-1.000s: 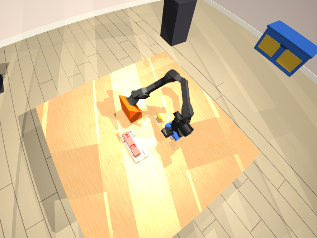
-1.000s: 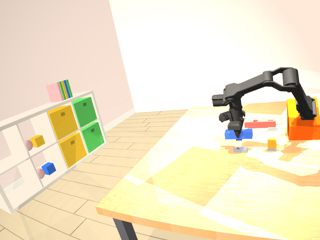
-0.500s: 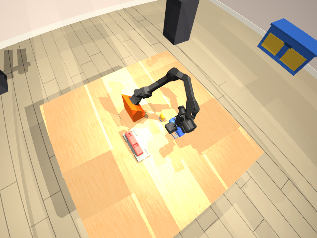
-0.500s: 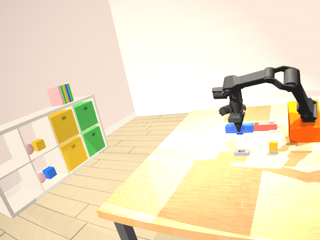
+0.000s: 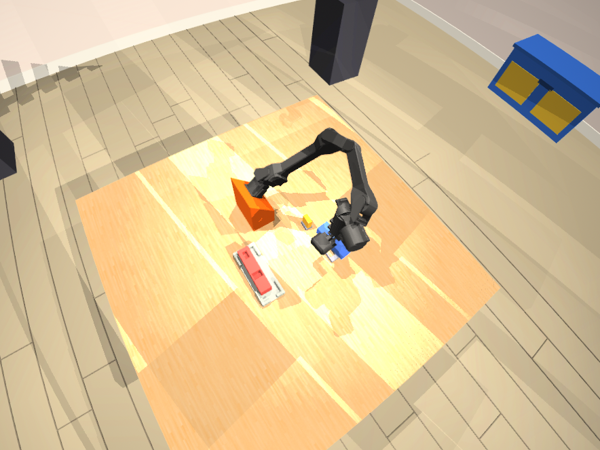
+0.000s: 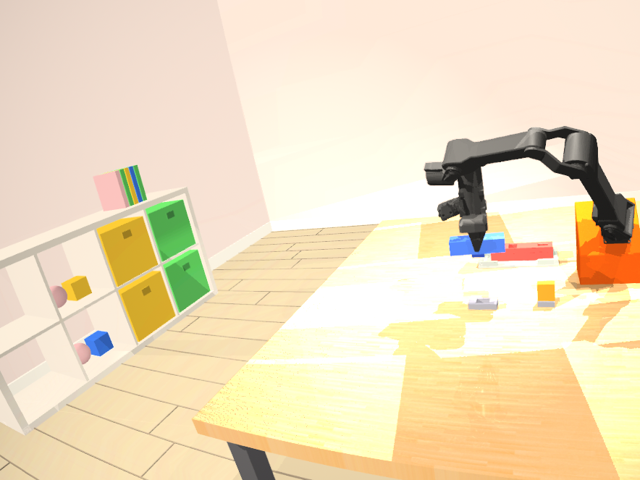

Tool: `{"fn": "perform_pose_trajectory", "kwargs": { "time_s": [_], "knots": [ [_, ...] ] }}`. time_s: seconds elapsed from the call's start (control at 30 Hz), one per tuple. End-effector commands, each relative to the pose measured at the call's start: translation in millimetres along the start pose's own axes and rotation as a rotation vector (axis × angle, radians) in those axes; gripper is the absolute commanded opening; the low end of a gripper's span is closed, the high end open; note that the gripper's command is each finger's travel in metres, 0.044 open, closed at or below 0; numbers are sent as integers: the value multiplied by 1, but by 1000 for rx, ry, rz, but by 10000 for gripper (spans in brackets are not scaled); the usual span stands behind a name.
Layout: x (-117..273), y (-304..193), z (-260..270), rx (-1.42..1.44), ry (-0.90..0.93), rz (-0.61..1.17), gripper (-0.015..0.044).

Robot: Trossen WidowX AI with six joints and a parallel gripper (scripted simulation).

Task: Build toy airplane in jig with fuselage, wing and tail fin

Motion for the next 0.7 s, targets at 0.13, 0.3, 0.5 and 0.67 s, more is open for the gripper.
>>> {"fn": "perform_pose_trajectory", "kwargs": {
  "time_s": [0.13,0.3,0.5,0.67],
  "knots": [
    [-4,2,-26,108,-9,7,0],
    [-5,3,-42,187,-14,6,0],
    [-7,3,-61,283,-19,7,0],
    [-8,2,-77,363,-22,8,0]
  ]
}}
Point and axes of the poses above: the point midway between the two fingers, 35 mm back from their tips, its own x axis back along the fingers, its own z axis across the jaws, y = z × x, the point moved 6 cm from there along x, back along the fingers, and after that the axes turned 4 degrees about -x, right-handed, at the moved point
